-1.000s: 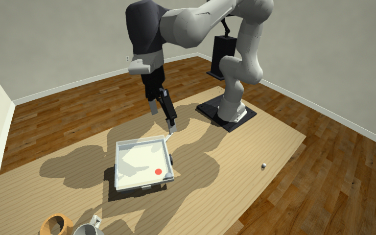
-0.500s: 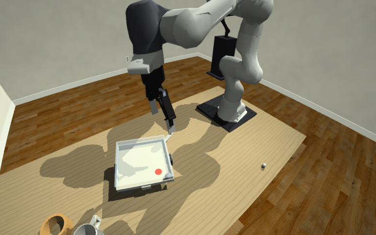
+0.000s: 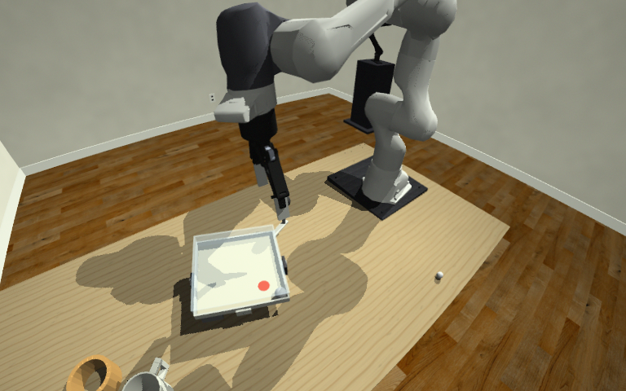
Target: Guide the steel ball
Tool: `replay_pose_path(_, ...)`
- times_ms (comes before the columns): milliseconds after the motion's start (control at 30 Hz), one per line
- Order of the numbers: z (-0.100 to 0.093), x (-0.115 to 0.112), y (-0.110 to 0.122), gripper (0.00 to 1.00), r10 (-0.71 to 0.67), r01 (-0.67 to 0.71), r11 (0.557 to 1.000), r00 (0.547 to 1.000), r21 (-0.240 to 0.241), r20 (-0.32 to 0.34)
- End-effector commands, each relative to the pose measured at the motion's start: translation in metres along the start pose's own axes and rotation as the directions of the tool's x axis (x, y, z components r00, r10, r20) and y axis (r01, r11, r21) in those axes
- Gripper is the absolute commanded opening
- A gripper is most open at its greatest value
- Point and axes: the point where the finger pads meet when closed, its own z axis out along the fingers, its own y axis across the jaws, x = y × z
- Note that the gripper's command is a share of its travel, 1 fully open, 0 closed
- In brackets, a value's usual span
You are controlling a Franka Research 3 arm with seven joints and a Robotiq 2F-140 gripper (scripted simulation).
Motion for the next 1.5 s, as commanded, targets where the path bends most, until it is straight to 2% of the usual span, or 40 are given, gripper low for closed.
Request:
replay_pose_path(0,-0.001,0.002,0.001,1.0,0.041,-0.041,0.999,0.999,-0.004,-0.009)
replay_pose_path(100,-0.001,0.002,0.001,1.0,0.041,-0.041,0.999,0.999,-0.004,-0.009)
replay_pose_path(167,0.01,-0.014,0.03,1.0,0.297,-0.298,0.955,0.954,-0.01,-0.036)
replay_pose_path(267,0.026,-0.036,0.064,1.0,0.38,-0.38,0.925,0.924,-0.005,-0.034)
replay_pose_path(400,0.039,-0.054,0.086,1.0,0.512,-0.512,0.859,0.858,0.001,-0.028)
replay_pose_path(533,0.042,-0.057,0.09,1.0,0.622,-0.622,0.783,0.782,0.01,-0.038)
replay_pose_path(600,0.042,-0.057,0.09,1.0,0.622,-0.622,0.783,0.782,0.01,-0.038)
replay_pose_path(633,0.042,-0.057,0.09,1.0,0.678,-0.678,0.735,0.733,0.016,-0.052)
replay_pose_path(933,0.042,-0.057,0.09,1.0,0.815,-0.817,0.576,0.571,0.033,-0.098)
replay_pose_path(1467,0.042,-0.057,0.09,1.0,0.816,-0.818,0.575,0.57,0.033,-0.099)
